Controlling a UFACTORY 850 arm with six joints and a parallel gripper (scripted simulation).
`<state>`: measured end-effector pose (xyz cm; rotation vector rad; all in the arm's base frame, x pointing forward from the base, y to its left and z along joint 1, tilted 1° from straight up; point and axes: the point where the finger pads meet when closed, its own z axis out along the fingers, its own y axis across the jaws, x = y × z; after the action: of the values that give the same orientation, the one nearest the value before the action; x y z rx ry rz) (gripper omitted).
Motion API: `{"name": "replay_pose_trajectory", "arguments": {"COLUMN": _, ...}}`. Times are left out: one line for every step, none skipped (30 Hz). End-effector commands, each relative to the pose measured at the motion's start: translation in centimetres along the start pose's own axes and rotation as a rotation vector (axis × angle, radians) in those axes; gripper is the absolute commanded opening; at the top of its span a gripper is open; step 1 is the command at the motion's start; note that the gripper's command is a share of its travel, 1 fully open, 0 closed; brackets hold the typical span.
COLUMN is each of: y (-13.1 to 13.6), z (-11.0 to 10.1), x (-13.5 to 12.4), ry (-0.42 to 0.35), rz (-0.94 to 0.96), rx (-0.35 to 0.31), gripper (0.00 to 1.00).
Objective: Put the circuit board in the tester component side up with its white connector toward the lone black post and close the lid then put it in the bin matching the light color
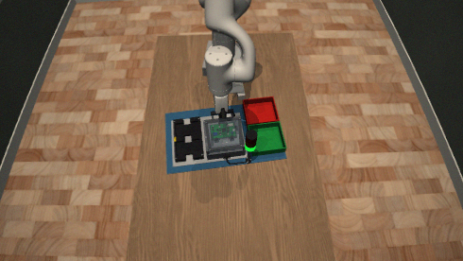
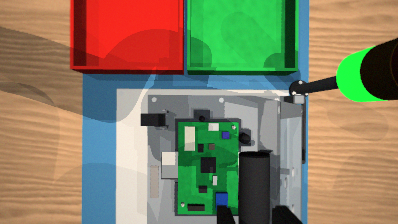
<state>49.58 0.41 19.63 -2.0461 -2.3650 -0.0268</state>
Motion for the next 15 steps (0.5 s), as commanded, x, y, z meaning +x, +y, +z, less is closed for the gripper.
{"name": "replay_pose_trajectory", "arguments": {"y": 0.07, "z": -0.04, "x": -0.01, "ry": 0.0, "rz": 0.0, "rx": -0.002, "gripper": 0.28}}
{"name": "replay_pose_trajectory", "arguments": {"y": 0.07, "z": -0.02, "x": -0.01, "ry": 0.0, "rz": 0.0, "rx": -0.002, "gripper": 0.28}}
{"name": "replay_pose_trajectory", "arguments": {"y": 0.07, "z": 0.0, "x": -0.01, "ry": 0.0, "rz": 0.0, "rx": -0.002, "gripper": 0.28}}
{"name": "replay_pose_trajectory", "arguments": {"y": 0.06, "z": 0.03, "x": -0.01, "ry": 0.0, "rz": 0.0, "rx": -0.002, "gripper": 0.28}}
{"name": "replay_pose_trajectory", "arguments": {"y": 0.06, "z": 0.05, "x": -0.01, "ry": 0.0, "rz": 0.0, "rx": -0.002, "gripper": 0.28}}
{"name": "replay_pose_trajectory", "arguments": {"y": 0.06, "z": 0.07, "x": -0.01, "ry": 0.0, "rz": 0.0, "rx": -0.002, "gripper": 0.28}}
{"name": "replay_pose_trajectory", "arguments": {"y": 0.05, "z": 0.1, "x": -0.01, "ry": 0.0, "rz": 0.0, "rx": -0.002, "gripper": 0.28}}
{"name": "replay_pose_trajectory", "arguments": {"y": 0.05, "z": 0.12, "x": -0.01, "ry": 0.0, "rz": 0.0, "rx": -0.002, "gripper": 0.28}}
{"name": "replay_pose_trajectory", "arguments": {"y": 0.05, "z": 0.14, "x": -0.01, "ry": 0.0, "rz": 0.0, "rx": -0.002, "gripper": 0.28}}
{"name": "replay_pose_trajectory", "arguments": {"y": 0.05, "z": 0.14, "x": -0.01, "ry": 0.0, "rz": 0.0, "rx": -0.002, "gripper": 0.28}}
{"name": "replay_pose_trajectory", "arguments": {"y": 0.05, "z": 0.14, "x": -0.01, "ry": 0.0, "rz": 0.0, "rx": -0.002, "gripper": 0.28}}
{"name": "replay_pose_trajectory", "arguments": {"y": 0.05, "z": 0.16, "x": -0.01, "ry": 0.0, "rz": 0.0, "rx": -0.002, "gripper": 0.28}}
{"name": "replay_pose_trajectory", "arguments": {"y": 0.04, "z": 0.17, "x": -0.01, "ry": 0.0, "rz": 0.0, "rx": -0.002, "gripper": 0.28}}
{"name": "replay_pose_trajectory", "arguments": {"y": 0.04, "z": 0.18, "x": -0.01, "ry": 0.0, "rz": 0.0, "rx": -0.002, "gripper": 0.28}}
{"name": "replay_pose_trajectory", "arguments": {"y": 0.04, "z": 0.19, "x": -0.01, "ry": 0.0, "rz": 0.0, "rx": -0.002, "gripper": 0.28}}
